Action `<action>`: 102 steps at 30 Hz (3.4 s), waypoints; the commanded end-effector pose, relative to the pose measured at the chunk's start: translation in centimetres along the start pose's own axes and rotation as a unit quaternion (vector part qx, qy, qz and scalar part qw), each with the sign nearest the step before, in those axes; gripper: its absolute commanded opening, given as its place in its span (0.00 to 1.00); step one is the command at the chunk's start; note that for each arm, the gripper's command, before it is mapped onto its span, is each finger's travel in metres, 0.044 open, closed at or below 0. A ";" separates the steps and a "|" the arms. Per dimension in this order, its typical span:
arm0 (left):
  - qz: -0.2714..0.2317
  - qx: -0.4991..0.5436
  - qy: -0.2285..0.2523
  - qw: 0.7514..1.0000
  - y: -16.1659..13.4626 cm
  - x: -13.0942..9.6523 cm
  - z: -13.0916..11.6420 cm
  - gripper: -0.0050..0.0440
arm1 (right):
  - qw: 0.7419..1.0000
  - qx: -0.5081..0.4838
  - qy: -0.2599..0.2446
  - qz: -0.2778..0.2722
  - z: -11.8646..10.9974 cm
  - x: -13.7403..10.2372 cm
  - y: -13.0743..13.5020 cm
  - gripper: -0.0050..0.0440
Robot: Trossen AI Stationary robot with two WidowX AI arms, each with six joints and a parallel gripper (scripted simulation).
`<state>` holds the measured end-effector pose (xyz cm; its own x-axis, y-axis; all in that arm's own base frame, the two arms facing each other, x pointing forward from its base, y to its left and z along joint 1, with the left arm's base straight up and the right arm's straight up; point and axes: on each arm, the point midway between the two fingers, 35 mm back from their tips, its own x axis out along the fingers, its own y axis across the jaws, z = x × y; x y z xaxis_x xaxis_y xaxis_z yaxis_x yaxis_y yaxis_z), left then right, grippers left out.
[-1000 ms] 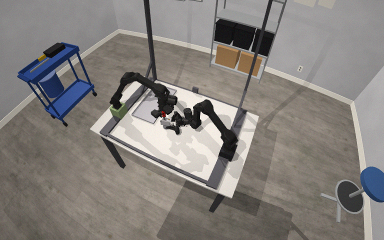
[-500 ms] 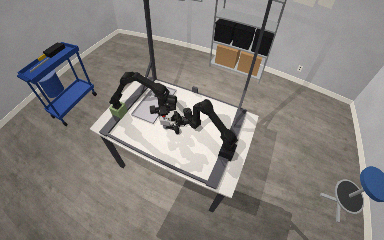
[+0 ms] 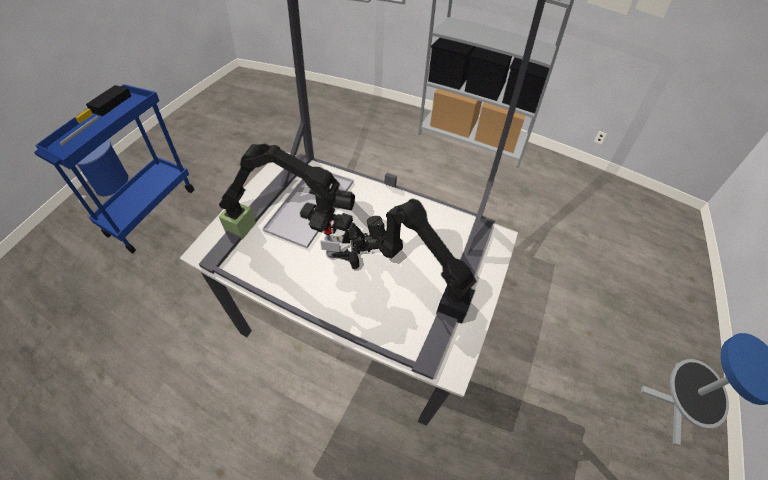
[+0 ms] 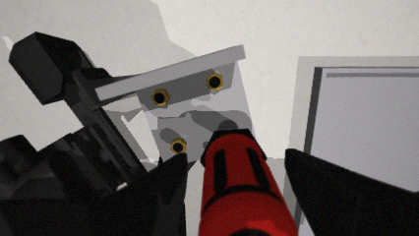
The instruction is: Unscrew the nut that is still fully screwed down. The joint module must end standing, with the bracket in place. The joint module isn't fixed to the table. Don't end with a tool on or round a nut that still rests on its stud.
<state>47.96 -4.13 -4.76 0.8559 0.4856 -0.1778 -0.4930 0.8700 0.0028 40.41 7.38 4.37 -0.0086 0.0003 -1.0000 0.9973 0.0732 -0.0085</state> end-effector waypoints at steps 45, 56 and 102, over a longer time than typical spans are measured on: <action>-0.001 -0.013 -0.014 1.000 -0.4 0.3 1.6 0.60 | 0.819 0.573 0.013 0.017 0.0 -1.4 0.5 0.61; -0.001 -0.013 -0.014 1.000 -0.4 0.3 1.6 0.60 | 0.819 0.573 0.013 0.017 0.0 -1.4 0.5 0.61; -0.001 -0.013 -0.014 1.000 -0.4 0.3 1.6 0.60 | 0.819 0.573 0.013 0.017 0.0 -1.8 0.5 0.37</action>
<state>47.96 -4.13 -4.76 0.8560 0.4855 -0.1777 -0.4930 0.8701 0.0028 40.41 7.24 4.69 -0.0087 -0.0008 -1.0000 0.4093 -0.9124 -0.0028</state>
